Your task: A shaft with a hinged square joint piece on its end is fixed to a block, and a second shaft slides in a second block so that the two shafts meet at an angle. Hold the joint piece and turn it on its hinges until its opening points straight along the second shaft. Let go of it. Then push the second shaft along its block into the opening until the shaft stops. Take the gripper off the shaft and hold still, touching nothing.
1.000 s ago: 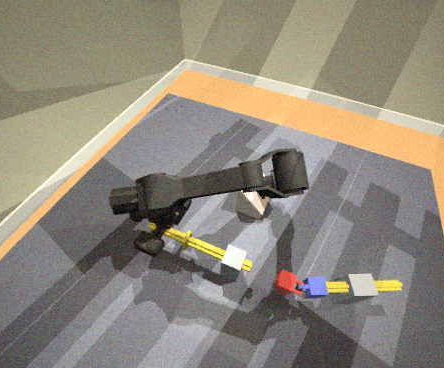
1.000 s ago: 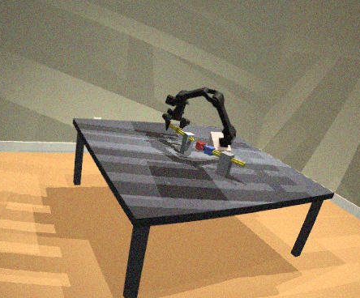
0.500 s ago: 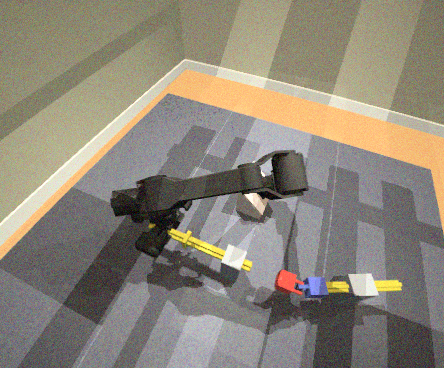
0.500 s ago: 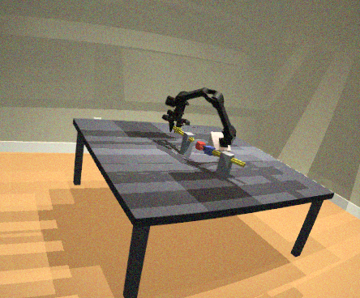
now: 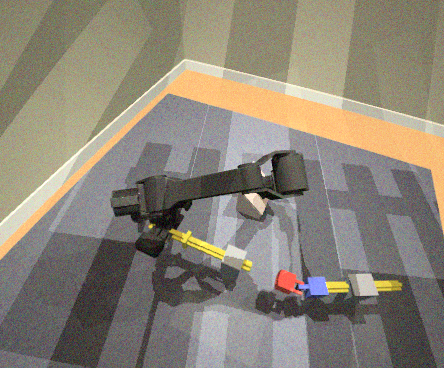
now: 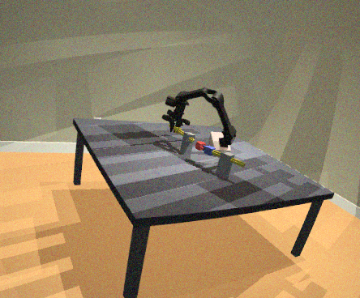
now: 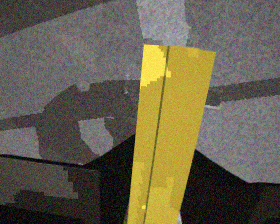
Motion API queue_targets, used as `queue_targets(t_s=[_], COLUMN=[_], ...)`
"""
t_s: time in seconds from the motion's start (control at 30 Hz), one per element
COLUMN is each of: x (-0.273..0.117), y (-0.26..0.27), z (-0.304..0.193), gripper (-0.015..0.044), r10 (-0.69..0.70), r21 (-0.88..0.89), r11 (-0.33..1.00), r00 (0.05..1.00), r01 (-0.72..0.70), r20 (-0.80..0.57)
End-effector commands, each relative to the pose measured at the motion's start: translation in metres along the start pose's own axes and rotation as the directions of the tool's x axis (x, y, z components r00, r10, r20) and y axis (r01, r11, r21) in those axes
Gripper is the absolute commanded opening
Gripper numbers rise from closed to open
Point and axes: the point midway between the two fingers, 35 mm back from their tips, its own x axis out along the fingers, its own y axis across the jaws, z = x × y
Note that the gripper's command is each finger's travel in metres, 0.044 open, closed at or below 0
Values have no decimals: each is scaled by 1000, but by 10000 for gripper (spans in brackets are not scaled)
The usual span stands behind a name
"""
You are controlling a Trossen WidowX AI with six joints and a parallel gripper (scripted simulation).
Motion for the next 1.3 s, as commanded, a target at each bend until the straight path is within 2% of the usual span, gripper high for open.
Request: queue_targets(t_s=[0.0,0.67,1.27], x=[1,0,2], y=[0,0,0], z=[-1,0,-5], gripper=[67,67,67], r10=[-1,-2,-116], r21=[2,0,1], r11=[1000,1000,993], r00=[1000,1000,993], r01=[1,2,116], r20=[-3,0,-3])
